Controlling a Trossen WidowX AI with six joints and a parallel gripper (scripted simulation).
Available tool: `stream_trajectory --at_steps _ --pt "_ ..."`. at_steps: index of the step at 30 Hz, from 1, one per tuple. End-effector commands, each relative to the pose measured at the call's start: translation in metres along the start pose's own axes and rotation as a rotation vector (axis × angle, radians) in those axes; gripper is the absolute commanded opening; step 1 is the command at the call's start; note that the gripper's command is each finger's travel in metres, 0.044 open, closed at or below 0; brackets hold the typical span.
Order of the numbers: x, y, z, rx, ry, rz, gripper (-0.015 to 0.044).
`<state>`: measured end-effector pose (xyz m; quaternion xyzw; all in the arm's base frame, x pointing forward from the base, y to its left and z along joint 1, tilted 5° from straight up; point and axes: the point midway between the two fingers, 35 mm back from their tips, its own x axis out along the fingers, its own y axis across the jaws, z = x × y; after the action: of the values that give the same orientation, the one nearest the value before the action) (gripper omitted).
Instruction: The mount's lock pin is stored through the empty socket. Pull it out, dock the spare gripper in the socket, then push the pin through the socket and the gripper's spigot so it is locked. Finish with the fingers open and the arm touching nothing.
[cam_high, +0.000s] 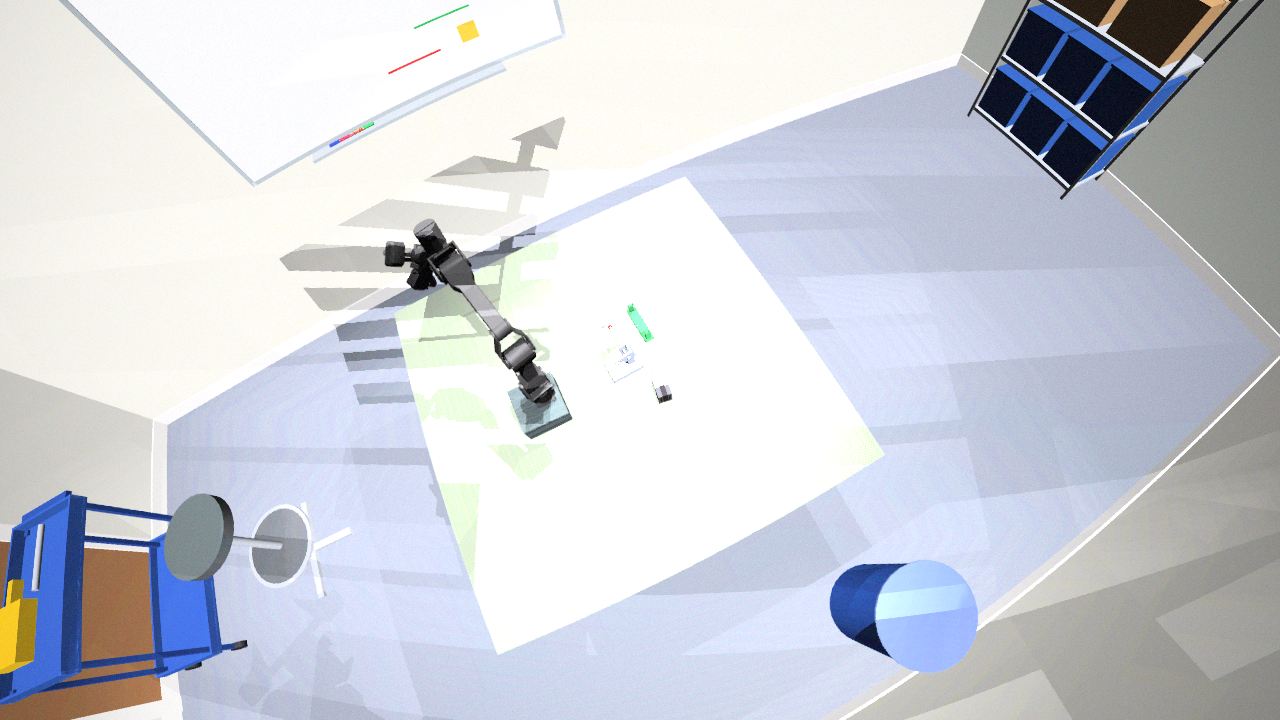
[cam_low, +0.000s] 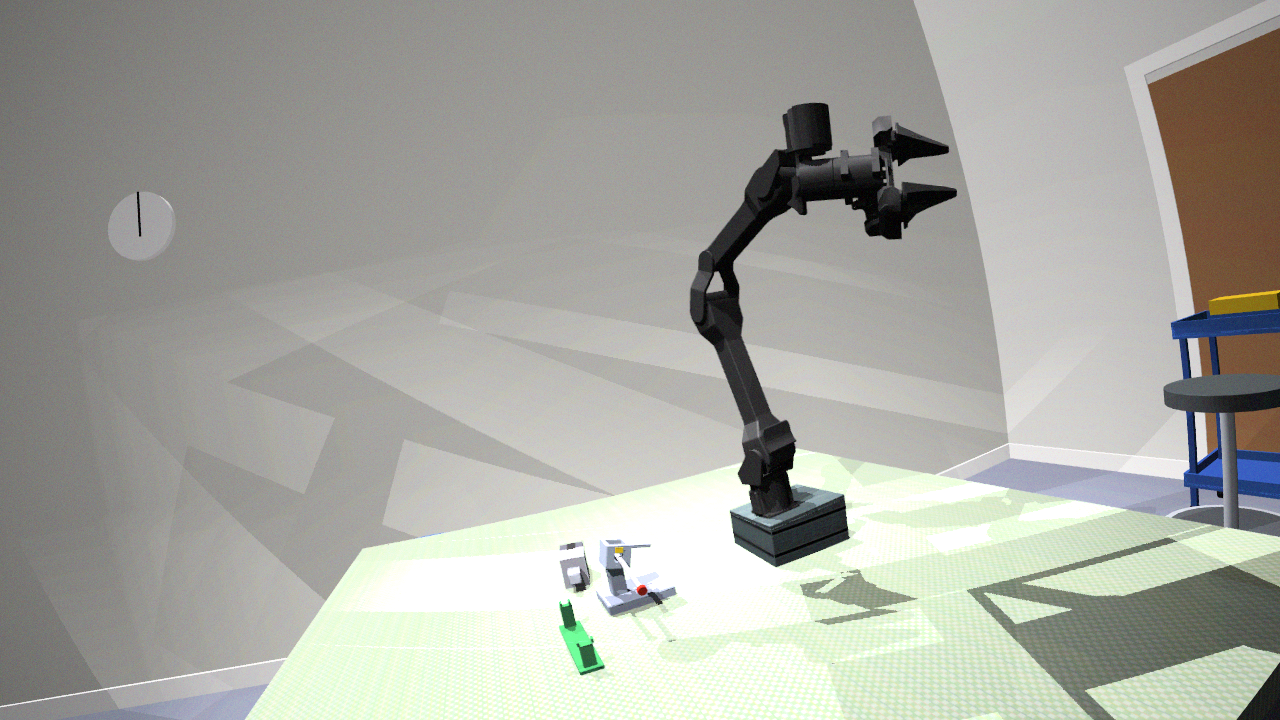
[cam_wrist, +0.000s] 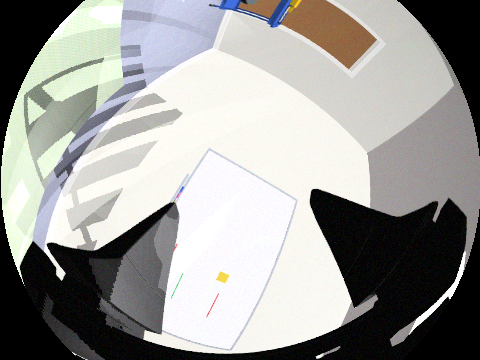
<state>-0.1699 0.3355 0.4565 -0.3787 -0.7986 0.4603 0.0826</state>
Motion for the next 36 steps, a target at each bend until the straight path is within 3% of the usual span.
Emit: stream_trajectory --at_steps 1,4,11,19,28,36 --pt "0.000 0.003 -0.001 0.008 0.003 0.008 0.0374" --pt "-0.004 0.041 -0.018 0.122 0.055 0.117 0.0300" --pt "-0.041 0.153 -0.054 0.479 0.243 0.416 0.0300" --pt "-0.121 0.268 -0.066 0.904 0.511 0.705 0.0300" --pt "-0.234 0.362 -0.033 1.392 0.862 0.963 0.0300" --pt "-0.332 0.407 0.032 1.827 1.201 1.136 0.0300"
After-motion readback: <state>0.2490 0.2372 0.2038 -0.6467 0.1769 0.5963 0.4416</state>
